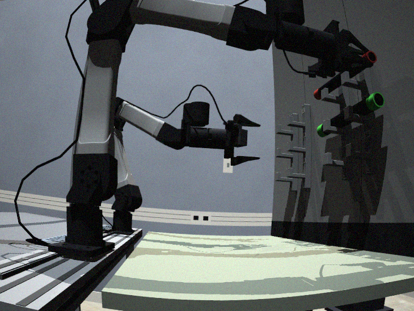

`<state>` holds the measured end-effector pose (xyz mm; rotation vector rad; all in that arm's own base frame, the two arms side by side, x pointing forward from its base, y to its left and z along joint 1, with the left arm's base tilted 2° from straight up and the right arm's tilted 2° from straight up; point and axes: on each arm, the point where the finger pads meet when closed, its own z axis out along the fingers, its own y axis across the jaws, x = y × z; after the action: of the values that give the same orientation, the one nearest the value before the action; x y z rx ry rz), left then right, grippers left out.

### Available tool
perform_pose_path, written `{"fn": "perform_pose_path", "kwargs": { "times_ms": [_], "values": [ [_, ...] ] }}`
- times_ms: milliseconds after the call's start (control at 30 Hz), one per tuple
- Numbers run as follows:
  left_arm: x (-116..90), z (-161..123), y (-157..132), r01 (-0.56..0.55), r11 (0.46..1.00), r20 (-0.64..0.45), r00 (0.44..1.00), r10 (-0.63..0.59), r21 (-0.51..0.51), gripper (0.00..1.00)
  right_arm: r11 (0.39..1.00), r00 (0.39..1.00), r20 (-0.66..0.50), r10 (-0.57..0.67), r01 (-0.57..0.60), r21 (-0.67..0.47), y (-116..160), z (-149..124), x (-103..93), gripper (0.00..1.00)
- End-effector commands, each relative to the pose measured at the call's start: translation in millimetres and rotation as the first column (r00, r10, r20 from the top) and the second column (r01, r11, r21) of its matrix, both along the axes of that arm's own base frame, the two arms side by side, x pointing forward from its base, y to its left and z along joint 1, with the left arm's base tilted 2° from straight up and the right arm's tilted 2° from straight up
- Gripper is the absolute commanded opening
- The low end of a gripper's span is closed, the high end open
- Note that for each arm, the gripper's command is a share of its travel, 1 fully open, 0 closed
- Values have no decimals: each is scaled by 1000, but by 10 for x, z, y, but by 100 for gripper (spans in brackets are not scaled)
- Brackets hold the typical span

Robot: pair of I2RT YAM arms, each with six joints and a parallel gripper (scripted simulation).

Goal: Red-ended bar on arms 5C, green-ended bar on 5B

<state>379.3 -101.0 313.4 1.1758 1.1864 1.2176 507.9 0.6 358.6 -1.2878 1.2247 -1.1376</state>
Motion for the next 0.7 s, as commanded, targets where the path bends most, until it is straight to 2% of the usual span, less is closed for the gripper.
{"fn": "perform_pose_path", "kwargs": {
  "times_ms": [0,667],
  "values": [
    [-48,-19,16,8,1000,0,1000,-8,-8,100,1000,999,44,-8,7,19,-31,36,32,0],
    [-48,-19,16,8,1000,0,1000,-8,-8,100,1000,999,44,-8,7,19,-30,-36,30,0]
  ]
}}
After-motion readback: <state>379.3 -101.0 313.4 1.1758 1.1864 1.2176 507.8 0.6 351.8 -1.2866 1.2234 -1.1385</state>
